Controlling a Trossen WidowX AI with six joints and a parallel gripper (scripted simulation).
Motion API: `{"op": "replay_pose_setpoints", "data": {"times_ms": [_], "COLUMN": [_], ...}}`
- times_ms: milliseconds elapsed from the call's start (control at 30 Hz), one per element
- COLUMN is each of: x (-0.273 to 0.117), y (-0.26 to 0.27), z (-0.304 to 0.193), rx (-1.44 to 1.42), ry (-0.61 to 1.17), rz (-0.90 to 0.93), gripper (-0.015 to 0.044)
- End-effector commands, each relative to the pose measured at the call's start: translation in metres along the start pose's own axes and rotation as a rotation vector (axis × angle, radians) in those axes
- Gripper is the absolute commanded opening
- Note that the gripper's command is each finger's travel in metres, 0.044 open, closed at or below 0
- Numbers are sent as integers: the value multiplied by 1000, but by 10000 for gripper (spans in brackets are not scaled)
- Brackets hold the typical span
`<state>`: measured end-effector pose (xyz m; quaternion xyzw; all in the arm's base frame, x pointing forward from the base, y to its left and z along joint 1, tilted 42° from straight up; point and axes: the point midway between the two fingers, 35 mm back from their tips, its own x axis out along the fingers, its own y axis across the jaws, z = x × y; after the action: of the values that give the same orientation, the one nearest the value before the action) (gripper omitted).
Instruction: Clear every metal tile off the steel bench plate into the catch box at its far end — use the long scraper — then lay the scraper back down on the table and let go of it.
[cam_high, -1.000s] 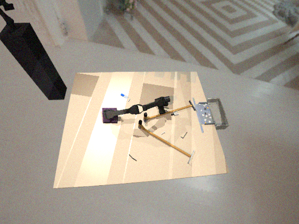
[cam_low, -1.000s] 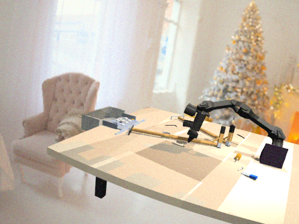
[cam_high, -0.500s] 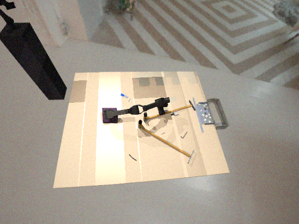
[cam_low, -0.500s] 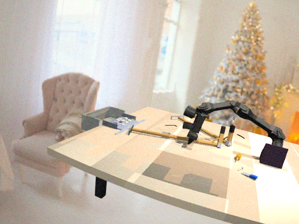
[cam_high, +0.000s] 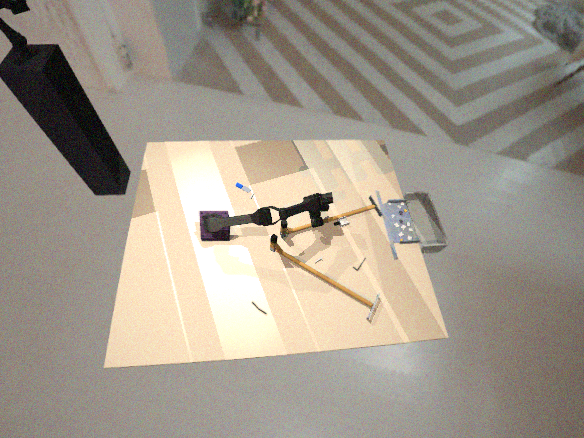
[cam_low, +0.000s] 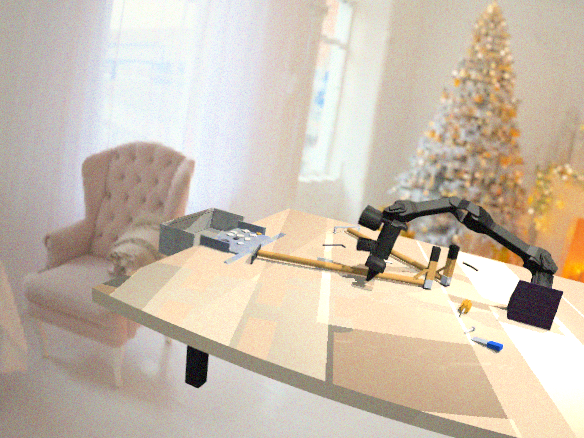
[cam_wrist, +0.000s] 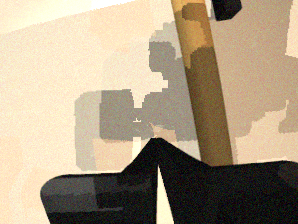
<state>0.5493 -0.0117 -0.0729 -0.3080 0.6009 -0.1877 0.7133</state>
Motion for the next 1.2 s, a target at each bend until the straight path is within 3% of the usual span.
{"op": "replay_pose_setpoints", "data": {"times_ms": [0, 1167], "x": [-1, 0], "y": [-6, -40], "z": [2, 7], "rx": [4, 10], "ry": [-6, -17], "rz": [-3, -10], "gripper": [0, 0]}}
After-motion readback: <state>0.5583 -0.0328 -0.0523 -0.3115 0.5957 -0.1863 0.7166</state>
